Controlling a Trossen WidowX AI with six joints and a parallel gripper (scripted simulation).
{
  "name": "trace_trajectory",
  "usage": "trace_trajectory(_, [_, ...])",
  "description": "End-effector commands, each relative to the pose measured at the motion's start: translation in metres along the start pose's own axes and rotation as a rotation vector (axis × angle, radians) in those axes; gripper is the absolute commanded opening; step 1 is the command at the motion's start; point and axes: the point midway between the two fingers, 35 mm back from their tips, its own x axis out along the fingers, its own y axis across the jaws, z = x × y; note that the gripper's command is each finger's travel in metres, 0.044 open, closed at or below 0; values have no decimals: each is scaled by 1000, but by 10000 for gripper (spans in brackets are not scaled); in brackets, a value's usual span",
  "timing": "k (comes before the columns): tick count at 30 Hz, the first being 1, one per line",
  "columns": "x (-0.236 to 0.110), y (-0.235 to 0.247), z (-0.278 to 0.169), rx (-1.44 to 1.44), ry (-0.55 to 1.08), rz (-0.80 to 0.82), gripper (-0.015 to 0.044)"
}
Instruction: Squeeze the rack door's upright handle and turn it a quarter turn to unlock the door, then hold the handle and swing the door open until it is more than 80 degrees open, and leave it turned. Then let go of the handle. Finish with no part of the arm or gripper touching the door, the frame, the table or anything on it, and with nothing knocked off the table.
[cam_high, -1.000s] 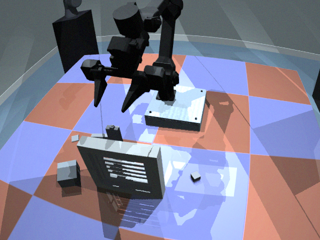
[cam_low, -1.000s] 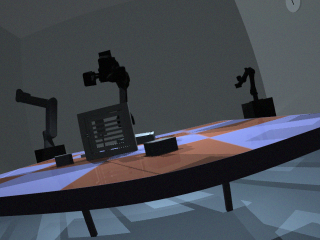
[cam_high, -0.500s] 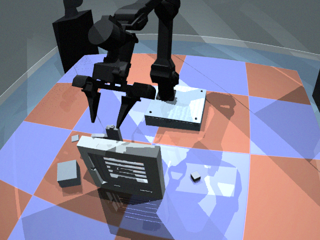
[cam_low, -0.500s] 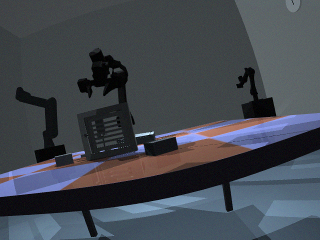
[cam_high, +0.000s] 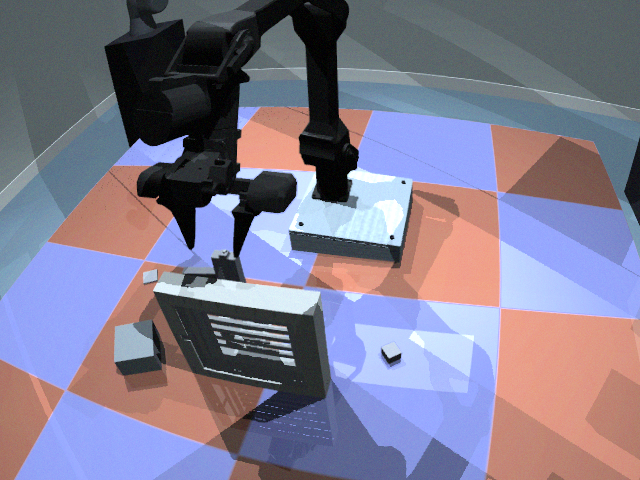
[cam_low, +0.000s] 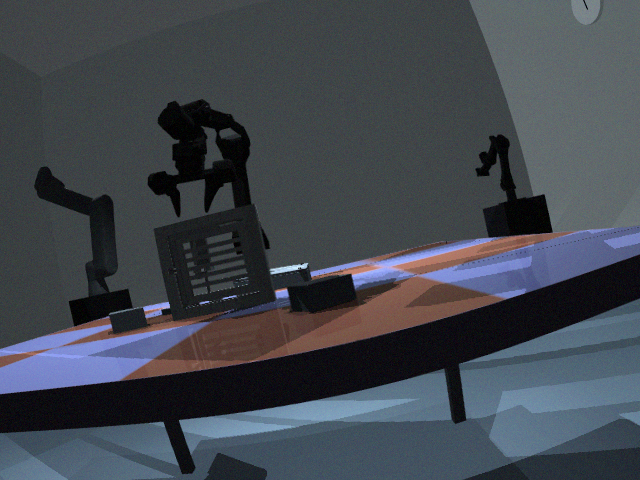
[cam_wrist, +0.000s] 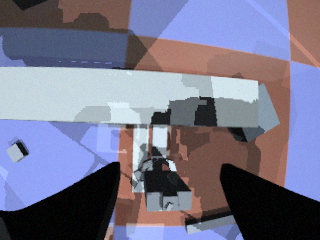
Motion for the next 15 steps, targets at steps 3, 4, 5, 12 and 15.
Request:
trace_trajectory(3, [3, -5, -15, 3, 171, 45, 286])
trace_trajectory(4, [3, -6, -17, 5, 197, 52, 286])
trace_trajectory(5, [3, -6, -20, 6, 223, 59, 286])
trace_trajectory(12, [2, -8, -26, 10, 289, 78, 286])
trace_trajectory(15, [3, -8, -26, 10, 289, 78, 286])
